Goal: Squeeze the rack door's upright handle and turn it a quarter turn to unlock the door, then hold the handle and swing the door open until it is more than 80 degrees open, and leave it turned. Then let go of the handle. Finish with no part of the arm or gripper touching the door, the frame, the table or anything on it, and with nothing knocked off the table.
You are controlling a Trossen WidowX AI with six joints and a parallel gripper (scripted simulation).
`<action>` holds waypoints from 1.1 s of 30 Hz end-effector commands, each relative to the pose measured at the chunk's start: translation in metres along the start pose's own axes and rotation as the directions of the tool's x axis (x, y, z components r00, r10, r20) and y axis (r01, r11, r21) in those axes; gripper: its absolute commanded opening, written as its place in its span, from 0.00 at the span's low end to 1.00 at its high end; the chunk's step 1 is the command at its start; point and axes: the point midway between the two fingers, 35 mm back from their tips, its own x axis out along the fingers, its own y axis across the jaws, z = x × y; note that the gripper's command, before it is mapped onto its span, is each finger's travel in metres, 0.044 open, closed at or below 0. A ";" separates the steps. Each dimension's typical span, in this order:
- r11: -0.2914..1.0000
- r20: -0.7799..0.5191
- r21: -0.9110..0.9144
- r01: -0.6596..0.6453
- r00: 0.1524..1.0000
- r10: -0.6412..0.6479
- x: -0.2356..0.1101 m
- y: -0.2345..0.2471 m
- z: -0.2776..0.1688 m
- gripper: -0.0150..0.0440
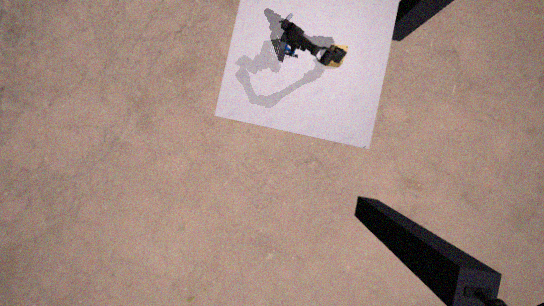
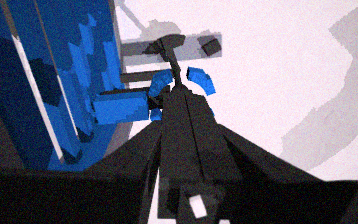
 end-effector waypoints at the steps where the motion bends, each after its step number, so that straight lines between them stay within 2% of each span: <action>1: 1.000 0.001 -0.011 0.000 1.000 0.000 0.000 0.000 0.001 0.30; 16: 0.954 0.001 -0.298 0.001 1.000 0.000 0.000 -0.009 0.008 0.30; 33: 0.823 0.003 -0.569 0.002 1.000 -0.001 0.000 -0.026 0.025 0.30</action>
